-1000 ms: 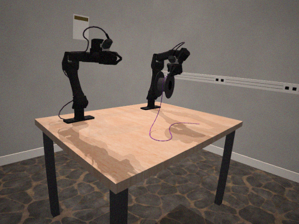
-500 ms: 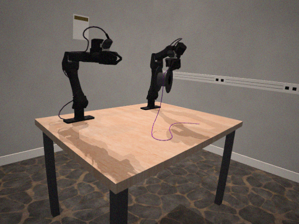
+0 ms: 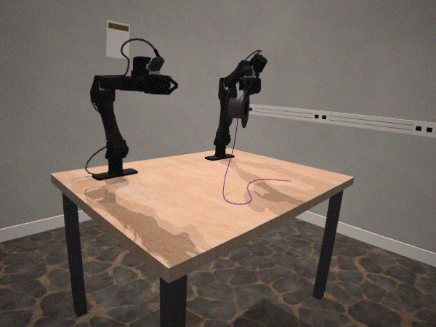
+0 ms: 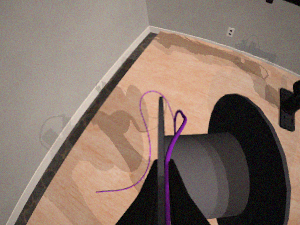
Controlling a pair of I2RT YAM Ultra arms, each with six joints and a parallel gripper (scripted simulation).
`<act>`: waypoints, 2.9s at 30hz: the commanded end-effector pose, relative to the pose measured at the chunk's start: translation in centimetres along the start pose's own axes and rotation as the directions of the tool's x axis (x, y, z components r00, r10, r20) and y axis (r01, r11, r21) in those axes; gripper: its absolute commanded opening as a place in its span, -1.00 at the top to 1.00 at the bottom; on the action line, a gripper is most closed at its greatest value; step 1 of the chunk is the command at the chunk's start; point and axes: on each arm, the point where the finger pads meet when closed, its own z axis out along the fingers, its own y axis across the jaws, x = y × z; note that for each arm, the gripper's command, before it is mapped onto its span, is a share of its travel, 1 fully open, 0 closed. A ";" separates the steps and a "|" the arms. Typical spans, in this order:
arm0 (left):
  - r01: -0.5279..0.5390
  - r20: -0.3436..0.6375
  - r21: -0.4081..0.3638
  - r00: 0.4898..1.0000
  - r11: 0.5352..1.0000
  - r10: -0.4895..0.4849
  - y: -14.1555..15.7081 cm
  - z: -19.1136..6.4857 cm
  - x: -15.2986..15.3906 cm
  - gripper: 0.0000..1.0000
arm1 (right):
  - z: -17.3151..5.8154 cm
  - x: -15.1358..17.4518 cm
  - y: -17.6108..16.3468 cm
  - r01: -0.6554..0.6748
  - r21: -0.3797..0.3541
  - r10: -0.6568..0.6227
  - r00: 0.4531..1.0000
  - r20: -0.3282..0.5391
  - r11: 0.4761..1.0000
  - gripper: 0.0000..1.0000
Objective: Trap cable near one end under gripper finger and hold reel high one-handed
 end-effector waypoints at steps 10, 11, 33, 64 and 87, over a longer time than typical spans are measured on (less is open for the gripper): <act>0.030 0.035 -0.047 0.999 0.998 -0.029 -1.0 -2.3 -2.8 1.00 | -0.7 -0.5 -0.5 -0.004 0.016 0.004 1.000 0.024 1.000 0.40; 0.028 0.036 -0.046 0.999 0.999 -0.027 -1.2 -2.2 -3.1 1.00 | -0.7 -0.5 -0.5 -0.004 0.016 0.004 1.000 0.024 1.000 0.40; 0.054 0.050 -0.091 0.998 0.994 -0.050 -1.8 -3.9 -4.7 1.00 | -0.7 -0.5 -0.5 -0.004 0.016 0.004 1.000 0.024 1.000 0.40; 0.047 0.071 -0.098 0.997 0.994 -0.040 -1.8 -4.3 -5.4 1.00 | -0.7 -0.5 -0.5 -0.004 0.016 0.004 1.000 0.024 1.000 0.40; 0.046 0.072 -0.098 0.997 0.994 -0.039 -1.8 -4.3 -5.4 1.00 | -0.7 -0.5 -0.5 -0.004 0.016 0.004 1.000 0.024 1.000 0.40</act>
